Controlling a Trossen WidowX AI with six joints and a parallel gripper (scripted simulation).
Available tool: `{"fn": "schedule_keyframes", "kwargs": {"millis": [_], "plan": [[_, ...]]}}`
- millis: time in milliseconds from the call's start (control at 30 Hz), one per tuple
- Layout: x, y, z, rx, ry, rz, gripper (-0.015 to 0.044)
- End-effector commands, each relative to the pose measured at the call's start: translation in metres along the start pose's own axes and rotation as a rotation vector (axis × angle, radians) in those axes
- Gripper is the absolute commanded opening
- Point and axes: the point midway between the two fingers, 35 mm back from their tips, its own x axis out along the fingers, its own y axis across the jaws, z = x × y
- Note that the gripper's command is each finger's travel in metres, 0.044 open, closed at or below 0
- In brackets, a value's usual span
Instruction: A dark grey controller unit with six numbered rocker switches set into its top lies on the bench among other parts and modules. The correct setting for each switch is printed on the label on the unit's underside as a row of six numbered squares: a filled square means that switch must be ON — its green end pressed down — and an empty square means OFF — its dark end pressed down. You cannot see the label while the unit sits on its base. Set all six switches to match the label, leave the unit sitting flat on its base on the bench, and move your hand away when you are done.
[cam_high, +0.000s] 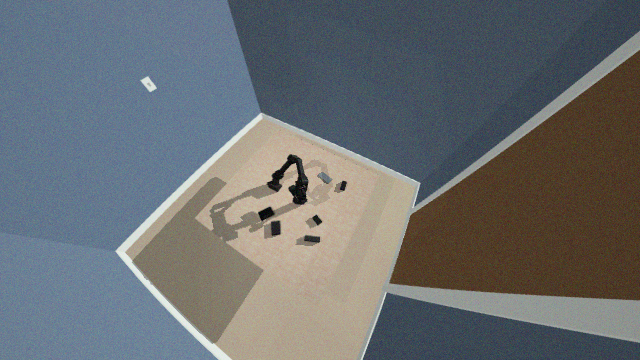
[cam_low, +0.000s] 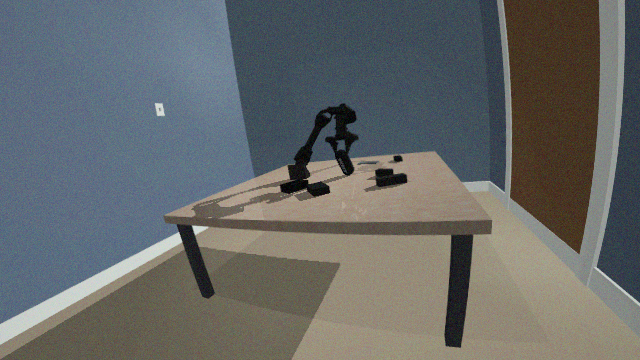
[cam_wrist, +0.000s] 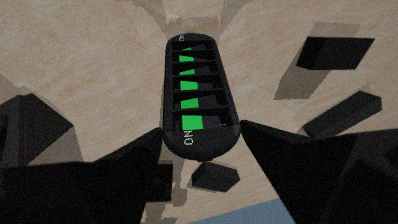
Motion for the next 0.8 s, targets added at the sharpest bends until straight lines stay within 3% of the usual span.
{"fn": "schedule_keyframes", "kwargs": {"millis": [0, 767], "plan": [[0.000, -0.001, 0.009, -0.005, -0.002, 0.002, 0.0336], [-0.006, -0.001, 0.028, -0.005, 0.047, 0.002, 0.0336]]}}
